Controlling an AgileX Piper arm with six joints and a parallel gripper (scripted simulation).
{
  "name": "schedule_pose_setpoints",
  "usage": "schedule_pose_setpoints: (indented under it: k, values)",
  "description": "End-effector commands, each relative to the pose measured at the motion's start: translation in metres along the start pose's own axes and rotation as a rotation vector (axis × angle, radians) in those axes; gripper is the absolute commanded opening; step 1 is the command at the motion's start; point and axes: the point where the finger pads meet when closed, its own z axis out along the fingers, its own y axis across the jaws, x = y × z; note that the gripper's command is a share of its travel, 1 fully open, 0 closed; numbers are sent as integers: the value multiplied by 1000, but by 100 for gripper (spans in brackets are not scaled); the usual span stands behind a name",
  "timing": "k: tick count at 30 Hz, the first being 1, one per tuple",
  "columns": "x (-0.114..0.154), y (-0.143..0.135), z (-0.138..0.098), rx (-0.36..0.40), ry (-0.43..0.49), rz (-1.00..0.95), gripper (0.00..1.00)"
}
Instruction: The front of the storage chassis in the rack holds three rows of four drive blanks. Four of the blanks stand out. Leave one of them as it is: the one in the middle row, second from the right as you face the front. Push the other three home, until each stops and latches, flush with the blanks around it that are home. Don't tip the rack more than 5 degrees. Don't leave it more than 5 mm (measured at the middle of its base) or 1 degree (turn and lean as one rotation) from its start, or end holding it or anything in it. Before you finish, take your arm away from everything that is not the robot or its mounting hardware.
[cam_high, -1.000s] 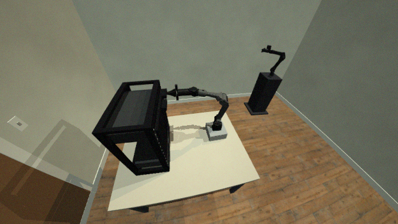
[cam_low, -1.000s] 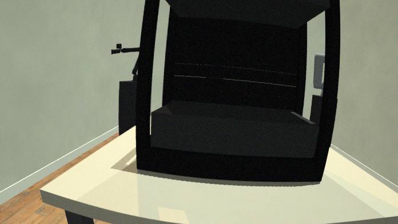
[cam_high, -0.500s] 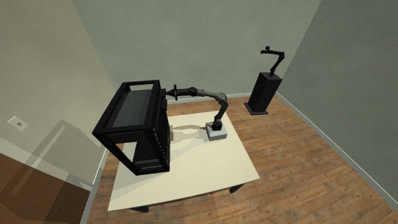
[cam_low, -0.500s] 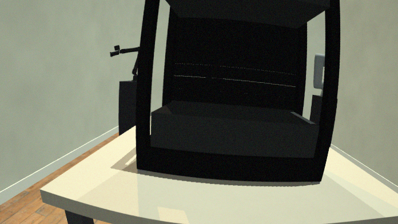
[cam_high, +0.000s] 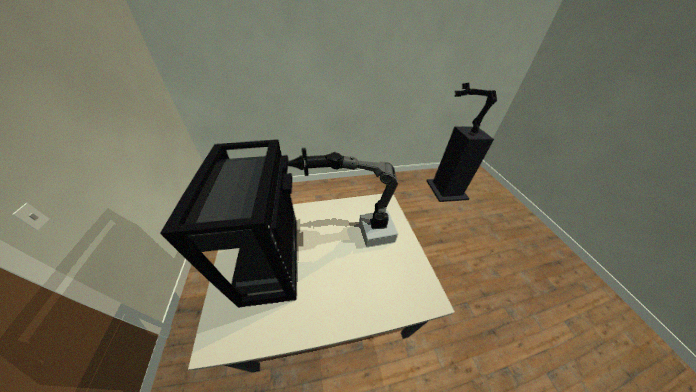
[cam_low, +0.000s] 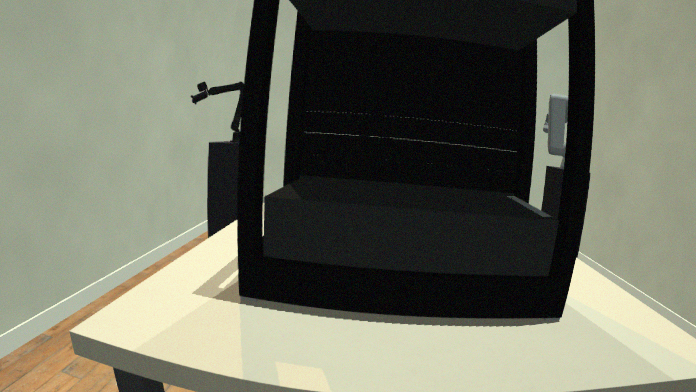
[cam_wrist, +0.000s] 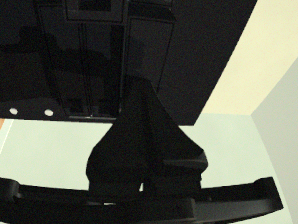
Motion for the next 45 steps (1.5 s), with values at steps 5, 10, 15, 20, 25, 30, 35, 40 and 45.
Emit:
schedule_pose_setpoints:
  k: [5, 10, 15, 20, 25, 30, 35, 40, 45]
  values:
    - [0, 1, 1, -2, -1, 0, 0]
    - [0, 1, 3, -2, -1, 0, 0]
    - [-1, 1, 5, -1, -1, 0, 0]
    - [-1, 1, 5, -1, -1, 0, 0]
    - [-1, 1, 5, -1, -1, 0, 0]
    - [-1, 1, 7, -1, -1, 0, 0]
    - [-1, 1, 8, -1, -1, 0, 0]
    - [-1, 1, 8, -1, -1, 0, 0]
    - [-1, 2, 9, -1, -1, 0, 0]
